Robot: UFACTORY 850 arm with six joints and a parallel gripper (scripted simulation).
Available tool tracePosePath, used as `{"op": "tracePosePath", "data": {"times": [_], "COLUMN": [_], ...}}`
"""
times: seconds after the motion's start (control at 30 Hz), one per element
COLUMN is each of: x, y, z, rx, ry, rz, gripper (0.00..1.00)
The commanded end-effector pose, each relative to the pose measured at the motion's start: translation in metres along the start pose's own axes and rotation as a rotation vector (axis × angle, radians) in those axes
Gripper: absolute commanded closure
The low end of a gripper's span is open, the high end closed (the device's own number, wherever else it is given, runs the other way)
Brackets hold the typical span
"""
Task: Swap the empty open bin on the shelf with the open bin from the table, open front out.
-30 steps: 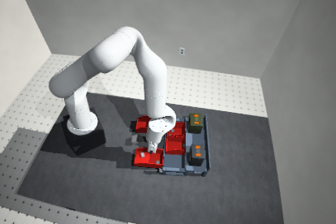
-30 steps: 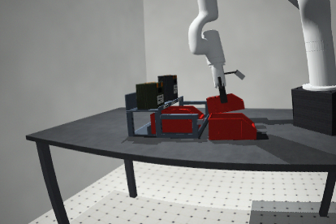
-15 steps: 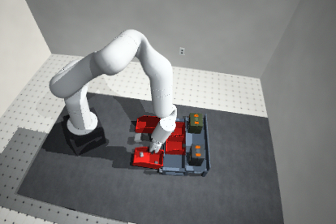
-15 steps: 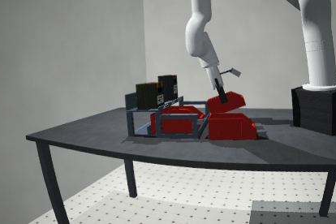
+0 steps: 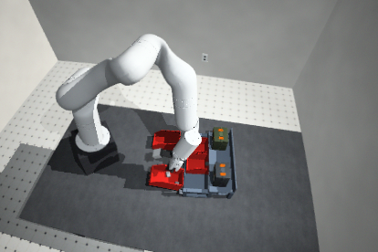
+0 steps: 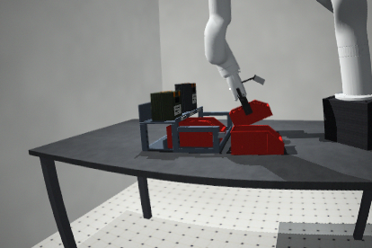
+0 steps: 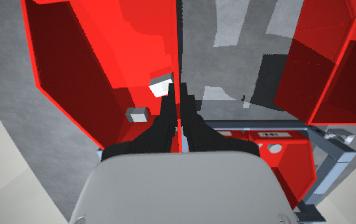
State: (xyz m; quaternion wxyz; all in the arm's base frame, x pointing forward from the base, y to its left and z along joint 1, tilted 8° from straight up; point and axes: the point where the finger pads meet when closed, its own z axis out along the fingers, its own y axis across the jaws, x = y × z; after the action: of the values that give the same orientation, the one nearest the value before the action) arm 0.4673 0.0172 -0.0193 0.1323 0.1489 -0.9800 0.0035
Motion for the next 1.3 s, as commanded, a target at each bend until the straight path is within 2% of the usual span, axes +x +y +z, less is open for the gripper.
{"op": "tracePosePath", "data": {"times": [0.0,0.37,1.27], "x": [-0.0006,-0.0008,-0.0013], "y": [-0.0003,-0.0013,-0.0013], "z": [-0.0009,-0.0018,-0.0020], "rx": [-0.006,-0.045,-0.045], "ry": [-0.016,-0.102,-0.104], "rz": [0.000,0.003,0.003], "gripper": [1.00,1.00,1.00]}}
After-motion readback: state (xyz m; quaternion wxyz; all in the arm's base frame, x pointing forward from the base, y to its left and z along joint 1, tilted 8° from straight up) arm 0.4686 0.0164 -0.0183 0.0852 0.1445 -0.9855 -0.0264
